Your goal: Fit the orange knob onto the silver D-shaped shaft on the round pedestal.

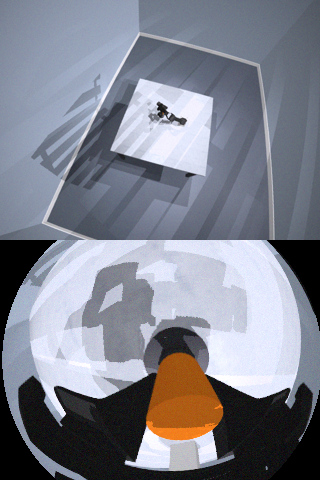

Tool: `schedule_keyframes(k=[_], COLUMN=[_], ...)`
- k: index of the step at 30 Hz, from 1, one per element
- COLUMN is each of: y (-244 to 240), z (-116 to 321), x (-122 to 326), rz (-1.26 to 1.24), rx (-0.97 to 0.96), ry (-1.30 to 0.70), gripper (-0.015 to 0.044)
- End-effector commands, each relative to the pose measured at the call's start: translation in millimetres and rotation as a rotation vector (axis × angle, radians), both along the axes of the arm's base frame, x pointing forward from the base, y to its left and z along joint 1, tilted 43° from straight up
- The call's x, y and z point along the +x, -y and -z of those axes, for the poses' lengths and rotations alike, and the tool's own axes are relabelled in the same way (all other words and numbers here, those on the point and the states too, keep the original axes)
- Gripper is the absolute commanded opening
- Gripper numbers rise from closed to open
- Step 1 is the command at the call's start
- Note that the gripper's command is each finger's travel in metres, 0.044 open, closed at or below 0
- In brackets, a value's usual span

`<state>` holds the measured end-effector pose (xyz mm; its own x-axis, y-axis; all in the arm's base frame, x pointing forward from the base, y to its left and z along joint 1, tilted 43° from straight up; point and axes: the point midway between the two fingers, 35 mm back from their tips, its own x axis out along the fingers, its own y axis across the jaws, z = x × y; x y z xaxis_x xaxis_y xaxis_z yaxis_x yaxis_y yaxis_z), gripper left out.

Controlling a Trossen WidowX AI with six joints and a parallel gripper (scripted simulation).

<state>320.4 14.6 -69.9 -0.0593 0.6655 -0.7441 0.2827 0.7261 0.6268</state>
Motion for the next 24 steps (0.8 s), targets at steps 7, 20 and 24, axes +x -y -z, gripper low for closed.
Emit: schedule_keyframes(k=[7, 20, 24], y=[-6.0, -4.9, -4.9], z=[6.1, 5.7, 5.7], x=[-2.9, -1.1, -1.1], rz=[0.005, 0.001, 0.001], rx=[0.005, -0.001, -0.001], ry=[-0.003, 0.004, 0.004], gripper=[0.0000, 0.0079, 0.0184])
